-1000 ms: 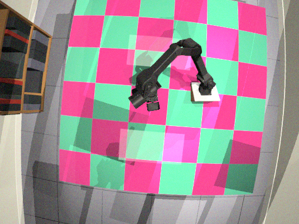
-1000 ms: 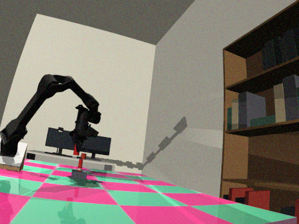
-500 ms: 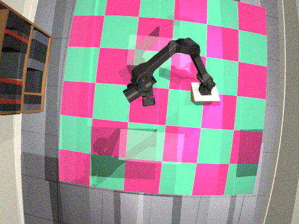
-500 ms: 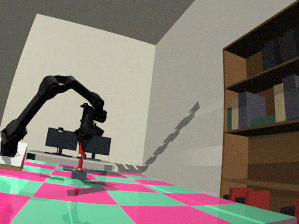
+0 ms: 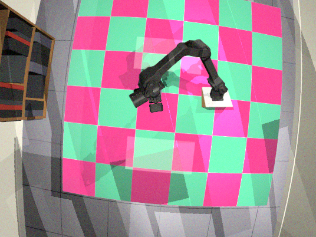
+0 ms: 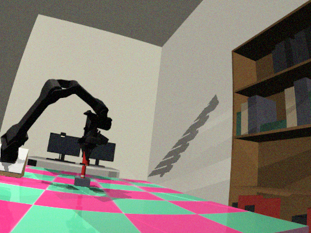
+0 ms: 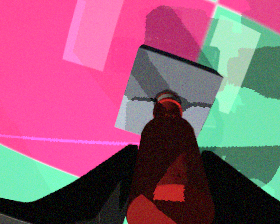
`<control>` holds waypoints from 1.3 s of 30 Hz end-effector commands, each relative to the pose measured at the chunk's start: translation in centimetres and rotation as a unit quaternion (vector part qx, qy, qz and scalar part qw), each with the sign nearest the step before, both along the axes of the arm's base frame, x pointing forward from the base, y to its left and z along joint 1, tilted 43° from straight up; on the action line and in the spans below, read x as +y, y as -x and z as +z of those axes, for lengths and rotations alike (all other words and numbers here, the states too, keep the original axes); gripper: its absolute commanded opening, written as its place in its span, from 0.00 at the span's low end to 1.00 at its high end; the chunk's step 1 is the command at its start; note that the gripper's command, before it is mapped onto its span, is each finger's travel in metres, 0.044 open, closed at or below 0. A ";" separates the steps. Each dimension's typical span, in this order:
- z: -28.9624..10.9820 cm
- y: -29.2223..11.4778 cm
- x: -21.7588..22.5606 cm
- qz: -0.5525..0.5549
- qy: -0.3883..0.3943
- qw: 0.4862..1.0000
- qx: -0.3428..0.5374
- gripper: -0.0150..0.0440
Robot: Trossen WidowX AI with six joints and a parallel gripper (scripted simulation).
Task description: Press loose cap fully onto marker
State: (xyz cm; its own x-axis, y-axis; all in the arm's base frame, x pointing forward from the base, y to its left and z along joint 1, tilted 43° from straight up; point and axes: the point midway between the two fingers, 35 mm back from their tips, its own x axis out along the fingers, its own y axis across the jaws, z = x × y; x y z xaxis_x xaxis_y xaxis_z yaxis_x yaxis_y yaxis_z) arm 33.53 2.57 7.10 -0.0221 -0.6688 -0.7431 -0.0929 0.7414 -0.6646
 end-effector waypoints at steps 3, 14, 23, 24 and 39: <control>-0.7 0.1 -0.7 0.003 0.003 1.000 0.003 0.25; -2.1 0.2 -1.9 0.003 0.004 1.000 0.003 0.25; -3.0 0.3 -2.9 0.003 0.004 1.000 0.003 0.25; -3.1 0.3 -3.0 0.003 0.004 1.000 0.003 0.25; -3.2 0.3 -3.0 0.000 0.002 1.000 0.001 0.34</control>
